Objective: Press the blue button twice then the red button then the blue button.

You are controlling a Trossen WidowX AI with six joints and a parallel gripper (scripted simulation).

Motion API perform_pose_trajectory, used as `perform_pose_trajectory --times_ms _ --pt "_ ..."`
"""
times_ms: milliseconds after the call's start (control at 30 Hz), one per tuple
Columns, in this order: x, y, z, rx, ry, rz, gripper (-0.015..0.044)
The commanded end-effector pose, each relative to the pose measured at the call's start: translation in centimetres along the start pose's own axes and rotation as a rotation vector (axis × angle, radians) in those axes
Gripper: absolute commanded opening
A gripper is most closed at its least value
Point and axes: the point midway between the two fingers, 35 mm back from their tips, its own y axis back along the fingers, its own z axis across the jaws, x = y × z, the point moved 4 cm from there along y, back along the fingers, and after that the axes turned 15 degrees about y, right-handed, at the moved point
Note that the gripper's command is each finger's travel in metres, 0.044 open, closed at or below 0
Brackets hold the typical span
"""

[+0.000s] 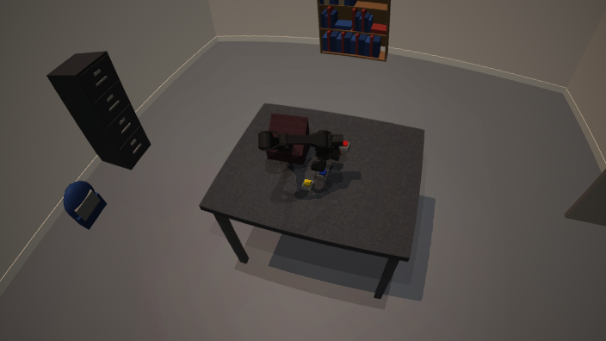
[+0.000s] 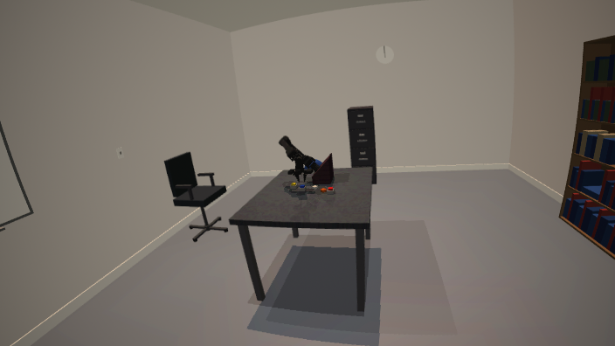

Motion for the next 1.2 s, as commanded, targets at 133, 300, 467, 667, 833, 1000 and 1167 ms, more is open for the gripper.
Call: perform_pose_trajectory --times_ms 133,300,467,667,833,1000,1167 --pt "0.3 -0.5 0.0 0.004 0.003 0.005 0.002" --pt "0.3 -0.5 0.0 0.004 0.003 0.005 0.002" --pt "0.2 -0.9 0.0 0.004 0.003 0.005 0.002" --pt "0.2 -1.9 0.0 0.004 0.003 0.005 0.002" --pt "0.2 -2.7 0.0 0.004 0.003 0.005 0.002" --pt "0.3 -3.5 0.0 0.005 0.003 0.005 0.002" --pt "0.3 -3.7 0.0 0.005 0.003 0.005 0.002"
